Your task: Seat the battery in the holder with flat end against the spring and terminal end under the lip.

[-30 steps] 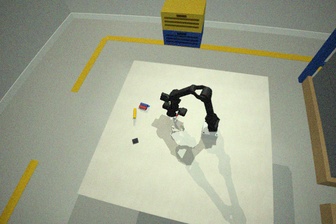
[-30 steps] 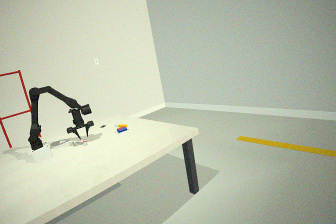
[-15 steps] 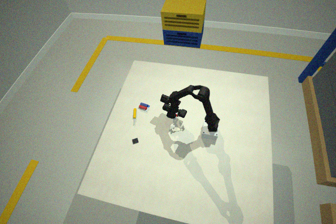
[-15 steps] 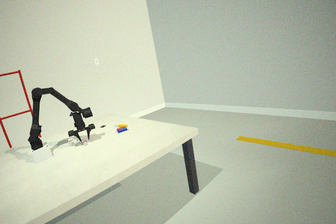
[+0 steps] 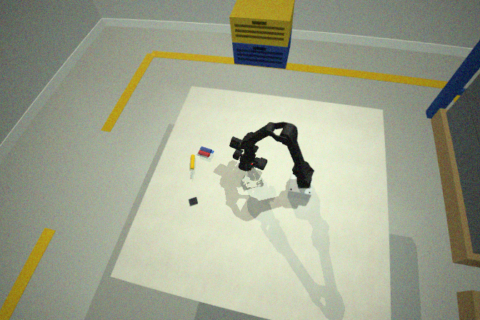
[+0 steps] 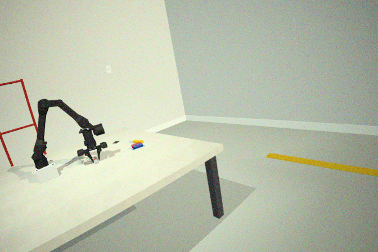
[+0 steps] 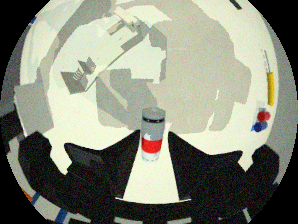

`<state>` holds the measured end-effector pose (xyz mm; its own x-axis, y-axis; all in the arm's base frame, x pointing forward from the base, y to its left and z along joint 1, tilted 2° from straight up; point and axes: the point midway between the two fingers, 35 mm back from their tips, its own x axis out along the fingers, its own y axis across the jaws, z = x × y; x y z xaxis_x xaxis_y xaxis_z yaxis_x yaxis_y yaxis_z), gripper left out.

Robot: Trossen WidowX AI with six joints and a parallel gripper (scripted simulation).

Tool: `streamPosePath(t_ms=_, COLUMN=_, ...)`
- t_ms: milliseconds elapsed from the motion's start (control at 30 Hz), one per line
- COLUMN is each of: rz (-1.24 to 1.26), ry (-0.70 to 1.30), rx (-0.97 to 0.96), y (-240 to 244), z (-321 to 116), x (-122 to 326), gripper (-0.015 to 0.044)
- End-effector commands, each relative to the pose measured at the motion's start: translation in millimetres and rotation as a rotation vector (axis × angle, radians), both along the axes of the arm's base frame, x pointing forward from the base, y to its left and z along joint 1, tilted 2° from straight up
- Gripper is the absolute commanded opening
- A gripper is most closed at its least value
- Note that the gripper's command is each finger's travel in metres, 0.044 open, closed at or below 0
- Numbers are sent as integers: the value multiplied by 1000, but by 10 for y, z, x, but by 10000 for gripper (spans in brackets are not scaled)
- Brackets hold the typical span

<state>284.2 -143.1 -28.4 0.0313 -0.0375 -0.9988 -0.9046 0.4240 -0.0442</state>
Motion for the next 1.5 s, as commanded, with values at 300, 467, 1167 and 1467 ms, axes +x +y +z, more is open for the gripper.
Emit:
streamPosePath(t_ms=300, rz=2, ry=9, rx=-1, y=4, z=-21, x=-26, gripper=81)
streamPosePath(t_ms=467, rz=2, ry=8, rx=-1, y=8, z=228, x=-20, gripper=81)
streamPosePath(t_ms=1167, rz=-452, ry=-12, rx=14, y=653, z=611, x=-54, gripper=81)
streamPosePath(t_ms=1467, rz=-767, ry=-27, rx=26, y=1044, z=681, x=-144, gripper=81)
